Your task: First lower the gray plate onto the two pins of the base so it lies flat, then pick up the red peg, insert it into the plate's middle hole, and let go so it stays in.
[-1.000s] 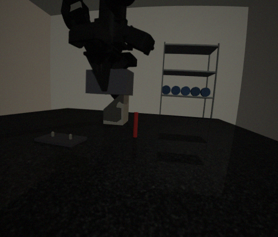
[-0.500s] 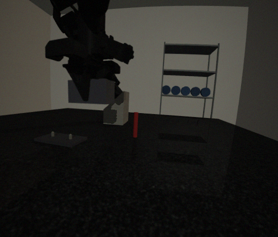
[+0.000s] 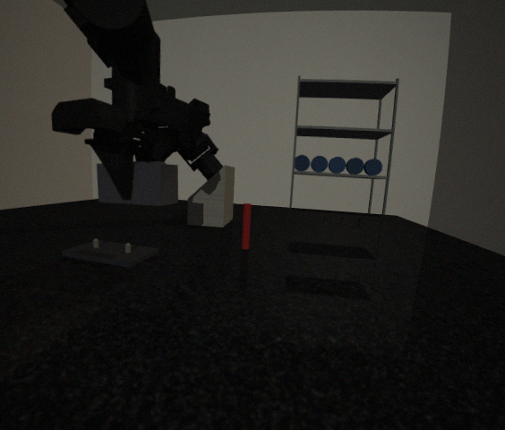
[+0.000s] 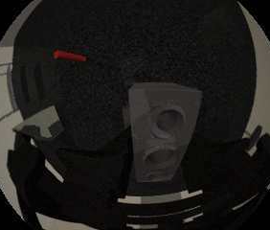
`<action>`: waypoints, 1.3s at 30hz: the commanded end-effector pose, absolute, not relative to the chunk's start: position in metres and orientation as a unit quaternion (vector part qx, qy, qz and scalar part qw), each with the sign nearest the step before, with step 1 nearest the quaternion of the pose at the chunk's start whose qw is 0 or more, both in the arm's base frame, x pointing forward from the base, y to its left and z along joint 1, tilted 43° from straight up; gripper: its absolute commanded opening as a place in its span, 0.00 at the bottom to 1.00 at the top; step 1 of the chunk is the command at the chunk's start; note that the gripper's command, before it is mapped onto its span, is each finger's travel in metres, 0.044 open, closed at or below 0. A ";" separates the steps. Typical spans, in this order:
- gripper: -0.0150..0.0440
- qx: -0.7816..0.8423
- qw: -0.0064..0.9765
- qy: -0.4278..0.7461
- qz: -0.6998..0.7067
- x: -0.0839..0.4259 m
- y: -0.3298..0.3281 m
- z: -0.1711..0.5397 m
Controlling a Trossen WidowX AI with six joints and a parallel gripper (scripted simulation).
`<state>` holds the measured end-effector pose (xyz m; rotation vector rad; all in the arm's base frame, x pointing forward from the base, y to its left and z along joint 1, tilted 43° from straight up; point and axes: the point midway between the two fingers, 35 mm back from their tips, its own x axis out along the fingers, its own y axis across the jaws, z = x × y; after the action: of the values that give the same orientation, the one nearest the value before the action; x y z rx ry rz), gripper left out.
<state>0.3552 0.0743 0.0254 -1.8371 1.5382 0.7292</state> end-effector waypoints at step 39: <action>0.25 -0.709 0.290 0.580 0.278 0.344 0.001 0.043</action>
<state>0.3438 0.0011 0.0419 -1.8808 1.5478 0.7446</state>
